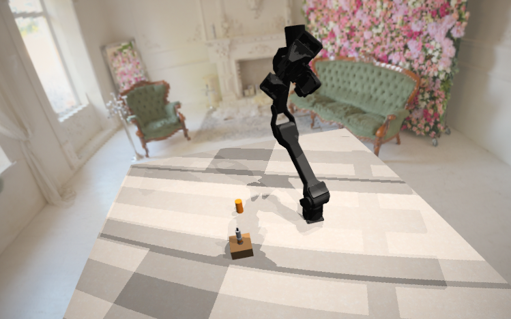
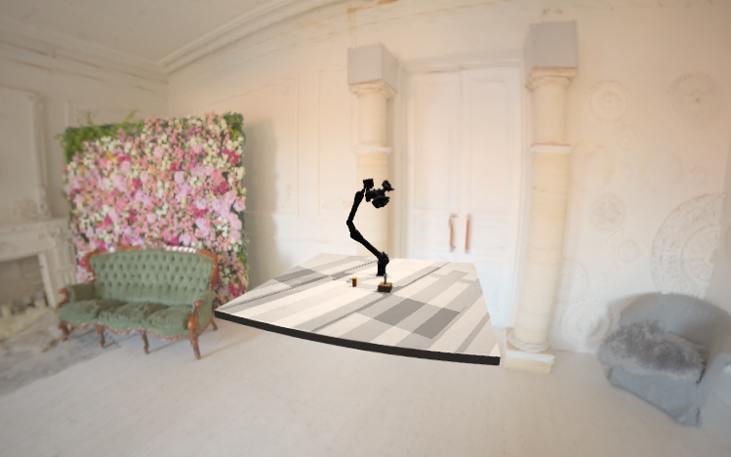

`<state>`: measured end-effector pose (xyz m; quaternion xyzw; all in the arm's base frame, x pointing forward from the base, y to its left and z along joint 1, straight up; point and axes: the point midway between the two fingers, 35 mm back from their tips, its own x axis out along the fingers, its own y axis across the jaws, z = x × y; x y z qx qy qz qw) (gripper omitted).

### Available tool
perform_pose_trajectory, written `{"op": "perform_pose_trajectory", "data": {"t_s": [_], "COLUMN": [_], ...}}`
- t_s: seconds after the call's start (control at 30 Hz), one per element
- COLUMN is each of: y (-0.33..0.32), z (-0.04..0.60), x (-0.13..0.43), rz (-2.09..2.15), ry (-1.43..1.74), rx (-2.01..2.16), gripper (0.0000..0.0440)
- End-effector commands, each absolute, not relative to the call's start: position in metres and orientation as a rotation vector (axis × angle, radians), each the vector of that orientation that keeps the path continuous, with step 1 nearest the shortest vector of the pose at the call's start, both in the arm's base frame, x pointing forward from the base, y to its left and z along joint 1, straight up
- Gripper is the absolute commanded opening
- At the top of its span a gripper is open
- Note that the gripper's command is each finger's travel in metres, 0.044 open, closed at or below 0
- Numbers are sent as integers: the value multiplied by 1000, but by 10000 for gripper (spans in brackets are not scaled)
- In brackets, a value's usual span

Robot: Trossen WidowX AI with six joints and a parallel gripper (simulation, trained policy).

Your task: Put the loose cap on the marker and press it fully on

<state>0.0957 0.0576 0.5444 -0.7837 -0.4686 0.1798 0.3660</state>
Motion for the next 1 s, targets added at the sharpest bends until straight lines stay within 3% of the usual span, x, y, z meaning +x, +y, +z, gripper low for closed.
{"op": "perform_pose_trajectory", "data": {"t_s": [0.0, 0.97], "y": [64, 99], "z": [538, 493], "x": [93, 89], "rz": [488, 667], "ry": [-1193, -994], "rx": [-2036, -2185], "gripper": [311, 317]}}
